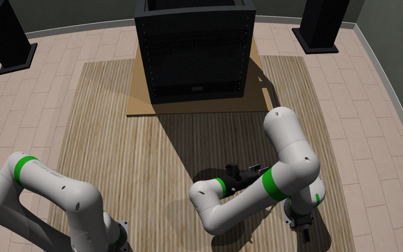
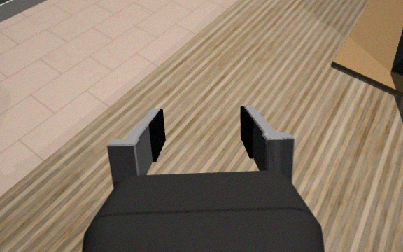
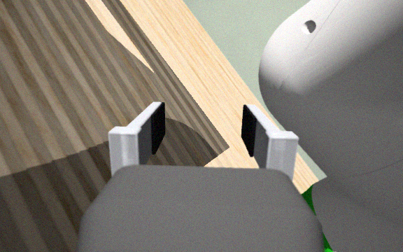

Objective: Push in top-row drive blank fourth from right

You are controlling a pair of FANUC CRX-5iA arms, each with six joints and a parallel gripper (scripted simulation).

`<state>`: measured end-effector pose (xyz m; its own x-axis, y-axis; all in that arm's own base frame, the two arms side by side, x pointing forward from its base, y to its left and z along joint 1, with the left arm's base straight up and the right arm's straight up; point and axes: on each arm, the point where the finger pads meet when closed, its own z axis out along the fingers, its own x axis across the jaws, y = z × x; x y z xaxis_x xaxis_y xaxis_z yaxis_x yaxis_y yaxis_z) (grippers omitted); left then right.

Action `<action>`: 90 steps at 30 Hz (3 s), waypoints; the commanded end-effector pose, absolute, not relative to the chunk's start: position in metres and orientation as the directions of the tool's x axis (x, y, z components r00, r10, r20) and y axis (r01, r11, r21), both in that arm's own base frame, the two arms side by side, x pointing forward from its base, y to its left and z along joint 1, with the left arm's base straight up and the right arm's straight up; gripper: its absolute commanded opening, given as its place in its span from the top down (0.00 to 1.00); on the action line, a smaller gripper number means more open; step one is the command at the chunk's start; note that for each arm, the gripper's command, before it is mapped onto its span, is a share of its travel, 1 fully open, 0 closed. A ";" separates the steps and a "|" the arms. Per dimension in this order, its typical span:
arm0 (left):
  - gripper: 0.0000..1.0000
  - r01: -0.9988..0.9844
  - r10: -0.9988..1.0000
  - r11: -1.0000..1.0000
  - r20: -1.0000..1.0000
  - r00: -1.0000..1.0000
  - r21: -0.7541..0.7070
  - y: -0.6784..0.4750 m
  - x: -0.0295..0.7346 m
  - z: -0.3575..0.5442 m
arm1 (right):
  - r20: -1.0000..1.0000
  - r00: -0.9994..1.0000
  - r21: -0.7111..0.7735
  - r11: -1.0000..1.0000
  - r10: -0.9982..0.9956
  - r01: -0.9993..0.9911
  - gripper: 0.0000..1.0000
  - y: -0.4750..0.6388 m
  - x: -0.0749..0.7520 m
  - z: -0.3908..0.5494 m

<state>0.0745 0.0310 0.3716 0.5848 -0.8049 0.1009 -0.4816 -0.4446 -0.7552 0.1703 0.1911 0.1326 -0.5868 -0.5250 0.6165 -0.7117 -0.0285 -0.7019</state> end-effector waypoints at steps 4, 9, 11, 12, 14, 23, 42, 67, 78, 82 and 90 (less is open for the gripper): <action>0.00 -0.482 -0.805 -0.445 0.101 0.585 -0.755 0.031 0.074 0.372 | 0.616 -0.587 -0.702 -0.028 -0.526 -0.711 0.00 0.191 0.170 0.133; 0.00 -0.482 -0.805 -0.445 0.101 0.585 -0.755 0.031 0.074 0.372 | 0.616 -0.587 -0.702 -0.028 -0.526 -0.711 0.00 0.191 0.170 0.133; 0.00 -0.482 -0.805 -0.445 0.101 0.585 -0.755 0.031 0.074 0.372 | 0.616 -0.587 -0.702 -0.028 -0.526 -0.711 0.00 0.191 0.170 0.133; 0.00 -0.482 -0.805 -0.445 0.101 0.585 -0.755 0.031 0.074 0.372 | 0.616 -0.587 -0.702 -0.028 -0.526 -0.711 0.00 0.191 0.170 0.133; 0.00 -0.482 -0.805 -0.445 0.101 0.585 -0.755 0.031 0.074 0.372 | 0.616 -0.587 -0.702 -0.028 -0.526 -0.711 0.00 0.191 0.170 0.133; 0.00 -0.481 -0.803 -0.446 0.101 0.587 -0.754 0.031 0.074 0.372 | 0.616 -0.587 -0.702 -0.028 -0.526 -0.711 0.00 0.191 0.170 0.133; 0.00 -0.439 -0.737 -0.506 0.108 0.667 -0.743 0.026 0.066 0.372 | 0.616 -0.587 -0.702 -0.028 -0.526 -0.711 0.00 0.191 0.170 0.133; 0.00 -0.178 -0.361 -0.710 0.136 0.922 -0.682 -0.006 0.051 0.370 | 0.580 -0.604 -0.726 -0.011 -0.547 -0.687 0.00 0.198 0.178 0.135; 0.00 0.011 -0.110 -0.767 0.148 0.983 -0.641 -0.026 0.061 0.366 | 0.466 -0.646 -0.789 0.048 -0.604 -0.613 0.00 0.216 0.200 0.142; 0.00 0.083 -0.017 -0.776 0.152 0.988 -0.626 -0.032 0.068 0.365 | 0.391 -0.667 -0.820 0.089 -0.635 -0.565 0.00 0.227 0.214 0.148; 0.00 0.223 0.159 -0.772 0.159 0.974 -0.595 -0.040 0.084 0.361 | 0.244 -0.692 -0.863 0.174 -0.679 -0.474 0.00 0.249 0.239 0.159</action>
